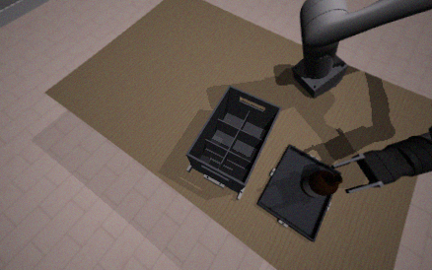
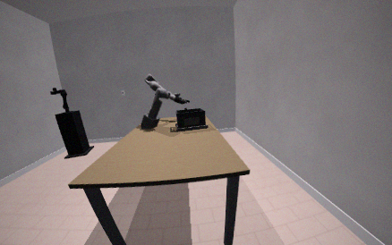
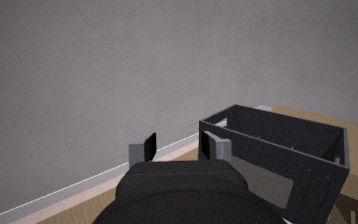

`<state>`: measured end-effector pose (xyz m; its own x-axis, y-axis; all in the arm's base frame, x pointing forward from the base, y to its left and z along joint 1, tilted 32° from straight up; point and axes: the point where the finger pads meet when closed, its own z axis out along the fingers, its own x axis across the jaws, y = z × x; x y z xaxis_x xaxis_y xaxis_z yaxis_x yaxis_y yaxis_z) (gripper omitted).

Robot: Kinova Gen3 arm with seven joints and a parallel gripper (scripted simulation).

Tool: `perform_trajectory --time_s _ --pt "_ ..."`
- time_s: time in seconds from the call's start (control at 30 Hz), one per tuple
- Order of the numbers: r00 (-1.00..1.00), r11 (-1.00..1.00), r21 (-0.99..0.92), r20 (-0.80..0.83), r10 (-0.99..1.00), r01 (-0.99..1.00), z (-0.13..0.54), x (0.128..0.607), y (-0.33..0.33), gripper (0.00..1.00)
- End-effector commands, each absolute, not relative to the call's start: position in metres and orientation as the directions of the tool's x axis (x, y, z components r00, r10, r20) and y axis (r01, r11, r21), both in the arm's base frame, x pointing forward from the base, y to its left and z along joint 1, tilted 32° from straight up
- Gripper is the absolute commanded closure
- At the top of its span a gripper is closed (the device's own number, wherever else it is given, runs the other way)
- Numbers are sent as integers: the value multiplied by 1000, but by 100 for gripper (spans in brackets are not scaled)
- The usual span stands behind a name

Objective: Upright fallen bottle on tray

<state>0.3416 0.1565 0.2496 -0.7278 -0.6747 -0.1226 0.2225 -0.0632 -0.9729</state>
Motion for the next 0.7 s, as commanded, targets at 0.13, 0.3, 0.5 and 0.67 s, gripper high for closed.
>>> perform_trajectory --time_s 0.13,0.3,0.5,0.67 --pt "-727 -62 -973 -124 -675 223 250 341 157 100" --pt "-727 -62 -973 -124 -675 223 250 341 157 100" --pt "-727 -62 -973 -124 -675 223 250 341 157 100" --pt "-727 -62 -973 -124 -675 223 250 341 157 100"
